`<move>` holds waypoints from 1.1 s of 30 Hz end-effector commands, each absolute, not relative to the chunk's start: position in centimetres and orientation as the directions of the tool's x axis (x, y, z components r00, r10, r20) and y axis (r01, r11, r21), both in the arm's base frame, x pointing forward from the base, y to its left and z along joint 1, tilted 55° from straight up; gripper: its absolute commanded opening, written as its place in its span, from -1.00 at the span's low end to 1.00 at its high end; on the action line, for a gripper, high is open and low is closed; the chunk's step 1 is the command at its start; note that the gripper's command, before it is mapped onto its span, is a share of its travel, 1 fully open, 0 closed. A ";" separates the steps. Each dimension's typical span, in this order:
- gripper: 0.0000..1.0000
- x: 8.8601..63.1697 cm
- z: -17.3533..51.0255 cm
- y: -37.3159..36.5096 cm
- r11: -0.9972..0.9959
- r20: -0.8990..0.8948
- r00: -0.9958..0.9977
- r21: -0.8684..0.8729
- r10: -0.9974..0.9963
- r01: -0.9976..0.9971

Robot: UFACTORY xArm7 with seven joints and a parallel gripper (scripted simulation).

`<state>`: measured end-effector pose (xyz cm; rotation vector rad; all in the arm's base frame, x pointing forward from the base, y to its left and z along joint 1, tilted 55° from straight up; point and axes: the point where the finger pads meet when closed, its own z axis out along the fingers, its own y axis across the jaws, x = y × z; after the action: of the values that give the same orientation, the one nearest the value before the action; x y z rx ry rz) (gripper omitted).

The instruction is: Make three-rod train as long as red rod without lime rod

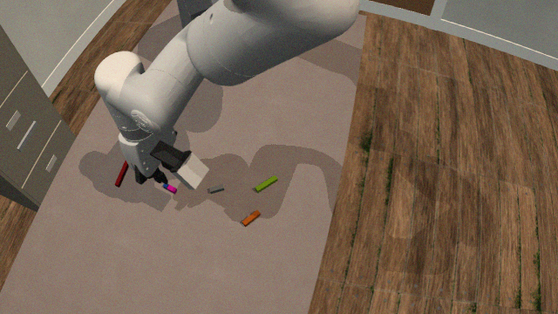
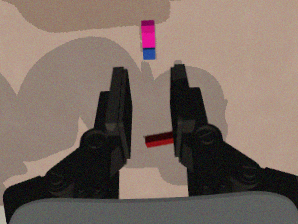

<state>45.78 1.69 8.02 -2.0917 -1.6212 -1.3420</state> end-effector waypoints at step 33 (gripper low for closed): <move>1.00 45.6 11.3 3.3 -0.233 0.629 -0.181 0.518 0.756 0.823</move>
<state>45.22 1.88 9.74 -2.0405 -1.7310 -1.3623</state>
